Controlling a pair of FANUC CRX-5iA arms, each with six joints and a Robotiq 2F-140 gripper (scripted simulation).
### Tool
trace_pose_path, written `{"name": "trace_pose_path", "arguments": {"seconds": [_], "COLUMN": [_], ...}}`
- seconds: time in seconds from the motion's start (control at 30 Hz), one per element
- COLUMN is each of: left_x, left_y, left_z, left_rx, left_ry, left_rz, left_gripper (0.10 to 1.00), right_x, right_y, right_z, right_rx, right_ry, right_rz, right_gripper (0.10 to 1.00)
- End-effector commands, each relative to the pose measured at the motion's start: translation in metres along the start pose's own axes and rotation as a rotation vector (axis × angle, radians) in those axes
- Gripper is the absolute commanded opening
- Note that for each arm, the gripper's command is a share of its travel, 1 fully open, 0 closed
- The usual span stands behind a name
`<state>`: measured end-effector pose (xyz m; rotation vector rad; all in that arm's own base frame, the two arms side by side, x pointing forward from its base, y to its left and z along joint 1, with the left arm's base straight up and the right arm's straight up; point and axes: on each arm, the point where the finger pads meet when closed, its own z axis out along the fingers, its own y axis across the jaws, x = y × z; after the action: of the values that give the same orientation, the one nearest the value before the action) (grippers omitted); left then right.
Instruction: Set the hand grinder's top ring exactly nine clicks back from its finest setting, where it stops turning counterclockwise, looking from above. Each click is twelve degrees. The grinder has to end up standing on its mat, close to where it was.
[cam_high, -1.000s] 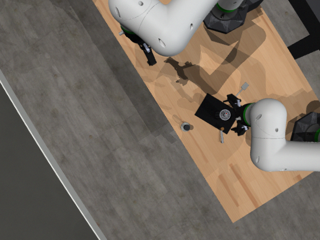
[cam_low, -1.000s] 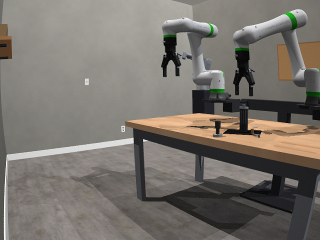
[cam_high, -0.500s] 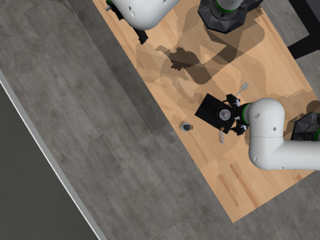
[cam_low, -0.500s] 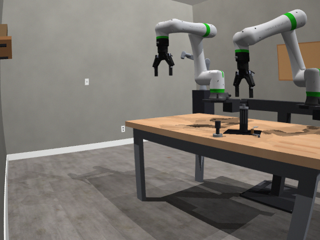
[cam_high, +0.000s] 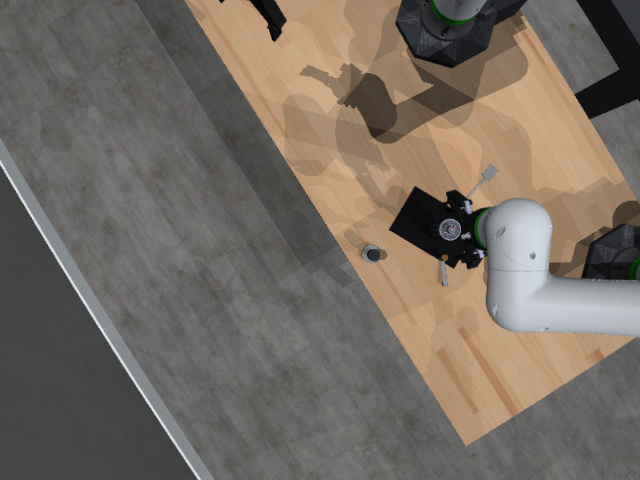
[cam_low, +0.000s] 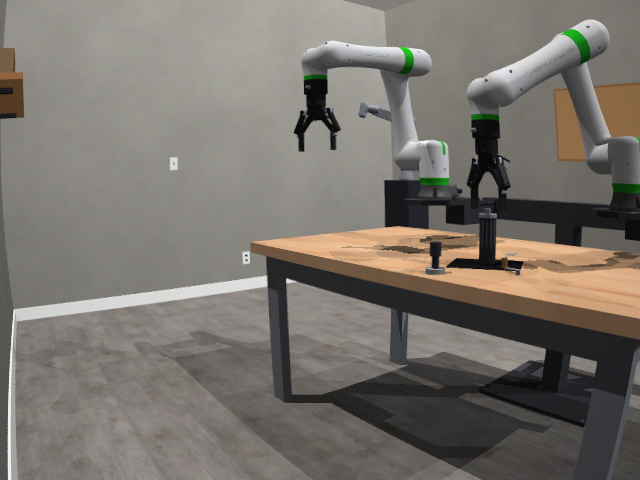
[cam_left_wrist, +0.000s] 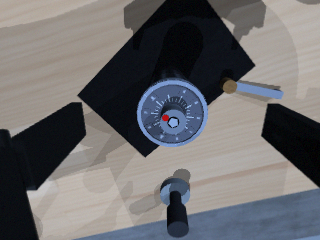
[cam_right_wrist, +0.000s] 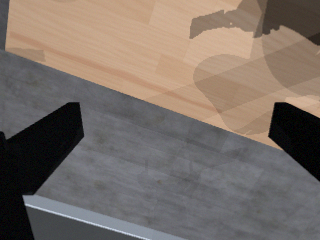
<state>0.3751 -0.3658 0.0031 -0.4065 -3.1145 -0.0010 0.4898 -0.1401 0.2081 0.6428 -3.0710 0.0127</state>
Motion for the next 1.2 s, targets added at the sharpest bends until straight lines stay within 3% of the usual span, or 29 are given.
{"name": "trace_pose_path", "arguments": {"seconds": [0.0,0.17,0.67,0.73,0.8,1.17], "left_x": [-0.001,-0.001,-0.001,-0.001,-0.001,-0.001], "left_y": [-0.001,-0.001,-0.001,-0.001,-0.001,-0.001], "left_z": [0.014,0.021,0.026,0.026,0.026,0.026], "left_rx": [0.001,0.001,0.001,0.001,0.001,0.001], "left_ry": [-0.002,-0.002,-0.002,-0.002,-0.002,-0.002], "left_rz": [0.0,0.0,0.0,0.0,0.0,0.0], "left_gripper": [1.0,1.0,1.0,1.0,1.0,1.0], "right_x": [0.023,0.038,0.127,0.127,0.15,0.217], "right_y": [-0.028,-0.042,-0.11,-0.11,-0.122,-0.151], "right_z": [-0.004,-0.006,-0.016,-0.016,-0.019,-0.025], "right_rx": [-0.006,-0.006,-0.006,-0.006,-0.006,-0.006], "right_ry": [-0.003,-0.003,-0.005,-0.005,-0.005,-0.006], "right_rz": [-0.073,-0.113,-0.329,-0.329,-0.378,-0.519], "right_gripper": [1.0,1.0,1.0,1.0,1.0,1.0]}}
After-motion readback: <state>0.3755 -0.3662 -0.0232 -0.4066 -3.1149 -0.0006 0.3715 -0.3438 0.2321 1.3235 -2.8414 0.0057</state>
